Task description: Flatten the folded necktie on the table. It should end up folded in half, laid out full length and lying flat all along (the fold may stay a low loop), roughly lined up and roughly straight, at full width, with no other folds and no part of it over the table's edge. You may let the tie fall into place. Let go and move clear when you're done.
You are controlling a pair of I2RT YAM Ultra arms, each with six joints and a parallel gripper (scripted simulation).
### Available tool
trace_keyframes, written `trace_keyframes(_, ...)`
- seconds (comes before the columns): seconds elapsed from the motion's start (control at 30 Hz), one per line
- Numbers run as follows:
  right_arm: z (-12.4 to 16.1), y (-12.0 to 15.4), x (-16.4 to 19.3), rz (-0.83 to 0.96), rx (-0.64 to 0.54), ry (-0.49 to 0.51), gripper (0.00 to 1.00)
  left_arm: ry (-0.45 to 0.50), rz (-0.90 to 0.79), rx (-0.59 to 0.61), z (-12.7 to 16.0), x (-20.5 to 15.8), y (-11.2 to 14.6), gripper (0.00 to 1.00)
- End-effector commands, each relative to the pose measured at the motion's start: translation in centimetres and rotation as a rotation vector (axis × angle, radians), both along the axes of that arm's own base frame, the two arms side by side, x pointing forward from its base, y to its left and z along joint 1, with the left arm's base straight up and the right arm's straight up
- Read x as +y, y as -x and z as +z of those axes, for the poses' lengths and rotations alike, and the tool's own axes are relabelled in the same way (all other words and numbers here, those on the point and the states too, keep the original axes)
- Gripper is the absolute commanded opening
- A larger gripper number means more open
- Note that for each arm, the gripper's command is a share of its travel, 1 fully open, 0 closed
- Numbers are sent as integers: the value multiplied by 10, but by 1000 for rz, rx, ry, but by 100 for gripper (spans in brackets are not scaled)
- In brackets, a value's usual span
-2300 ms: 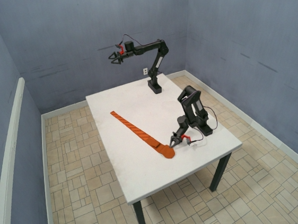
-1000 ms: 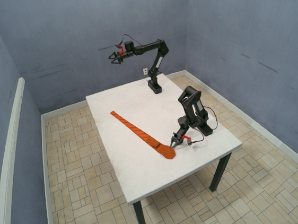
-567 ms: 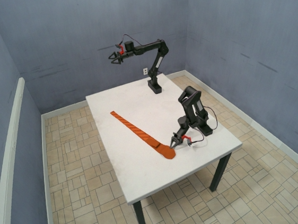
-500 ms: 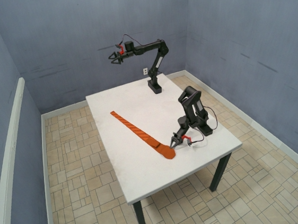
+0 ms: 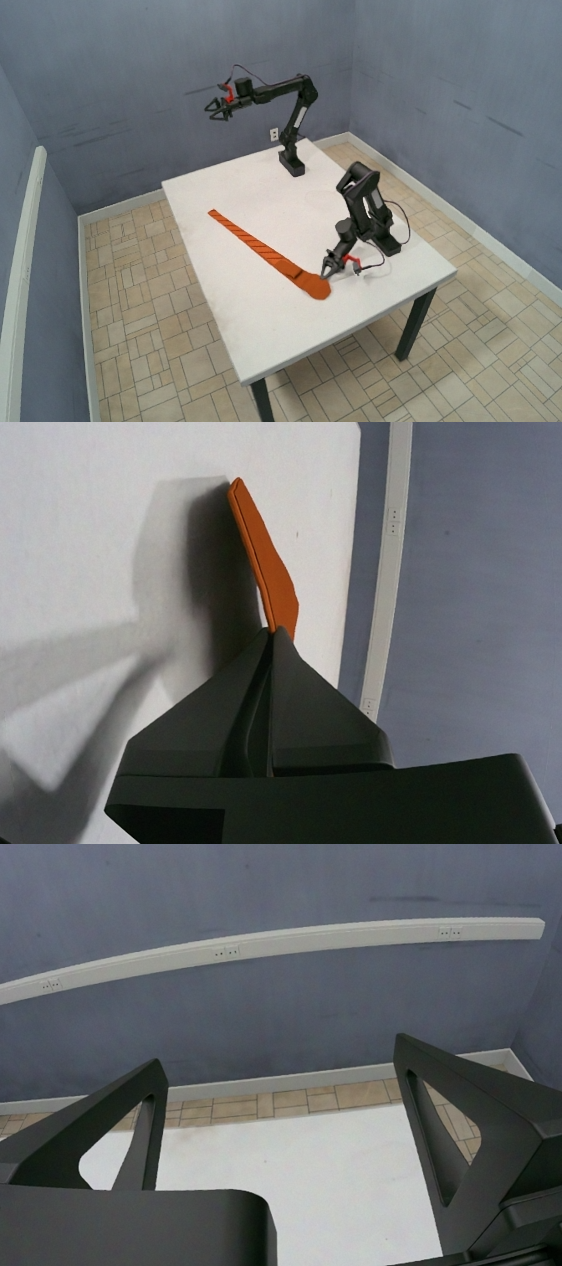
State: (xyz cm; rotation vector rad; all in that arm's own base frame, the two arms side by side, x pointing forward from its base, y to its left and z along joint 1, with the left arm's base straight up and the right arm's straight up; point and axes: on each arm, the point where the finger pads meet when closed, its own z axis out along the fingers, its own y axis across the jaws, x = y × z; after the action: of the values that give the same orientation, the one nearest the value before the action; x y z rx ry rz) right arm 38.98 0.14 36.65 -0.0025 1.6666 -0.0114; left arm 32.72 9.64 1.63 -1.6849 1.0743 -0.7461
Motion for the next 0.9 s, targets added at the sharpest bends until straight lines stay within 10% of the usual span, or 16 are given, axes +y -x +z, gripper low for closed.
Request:
trace_keyframes(0.0, 33, 7, 0, 6, -76, -10, 100, -57, -17, -131, 12, 3, -2, 2)
trace_keyframes(0.87, 33, 7, 0, 6, -76, -10, 100, -57, -17, -131, 14, 3, -2, 6)
